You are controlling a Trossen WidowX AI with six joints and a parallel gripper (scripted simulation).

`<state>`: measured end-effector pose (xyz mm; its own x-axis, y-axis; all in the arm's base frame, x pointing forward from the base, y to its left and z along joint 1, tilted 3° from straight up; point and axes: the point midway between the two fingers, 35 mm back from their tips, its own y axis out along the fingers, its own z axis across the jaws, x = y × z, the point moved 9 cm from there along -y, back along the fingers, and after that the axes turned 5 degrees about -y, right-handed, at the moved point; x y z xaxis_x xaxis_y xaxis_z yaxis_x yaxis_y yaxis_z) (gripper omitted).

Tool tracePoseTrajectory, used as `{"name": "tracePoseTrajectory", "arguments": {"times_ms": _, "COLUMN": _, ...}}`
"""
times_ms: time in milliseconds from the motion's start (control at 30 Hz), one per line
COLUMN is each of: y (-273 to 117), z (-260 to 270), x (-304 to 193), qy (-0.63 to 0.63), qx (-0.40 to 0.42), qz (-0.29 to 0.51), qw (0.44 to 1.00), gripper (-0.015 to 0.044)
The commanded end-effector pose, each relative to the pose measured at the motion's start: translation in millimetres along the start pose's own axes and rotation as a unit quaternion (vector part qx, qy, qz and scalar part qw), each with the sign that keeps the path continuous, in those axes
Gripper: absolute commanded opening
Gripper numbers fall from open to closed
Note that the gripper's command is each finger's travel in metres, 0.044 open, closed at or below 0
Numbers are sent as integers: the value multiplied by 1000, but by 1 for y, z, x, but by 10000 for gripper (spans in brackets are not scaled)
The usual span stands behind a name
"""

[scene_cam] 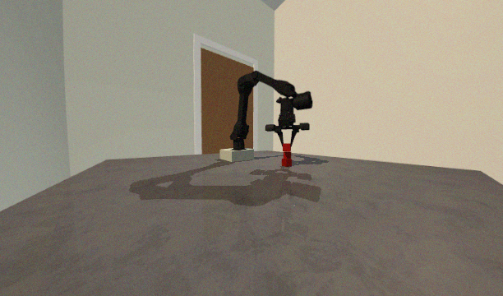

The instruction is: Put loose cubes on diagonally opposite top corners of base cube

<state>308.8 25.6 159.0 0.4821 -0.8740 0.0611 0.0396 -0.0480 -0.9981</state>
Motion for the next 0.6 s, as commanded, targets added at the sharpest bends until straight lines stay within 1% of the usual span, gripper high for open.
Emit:
{"name": "tracePoseTrajectory", "arguments": {"times_ms": 0, "y": 7, "z": -1, "x": 0, "qy": 2, "qx": -8, "qz": 1, "qw": 1000, "gripper": 105}}
{"name": "tracePoseTrajectory", "arguments": {"times_ms": 300, "y": 8, "z": -1, "x": 0, "qy": 2, "qx": -8, "qz": 1, "qw": 1000, "gripper": 105}}
{"name": "tracePoseTrajectory", "arguments": {"times_ms": 567, "y": 28, "z": 0, "x": 0, "qy": 2, "qx": -8, "qz": 1, "qw": 1000, "gripper": 105}}
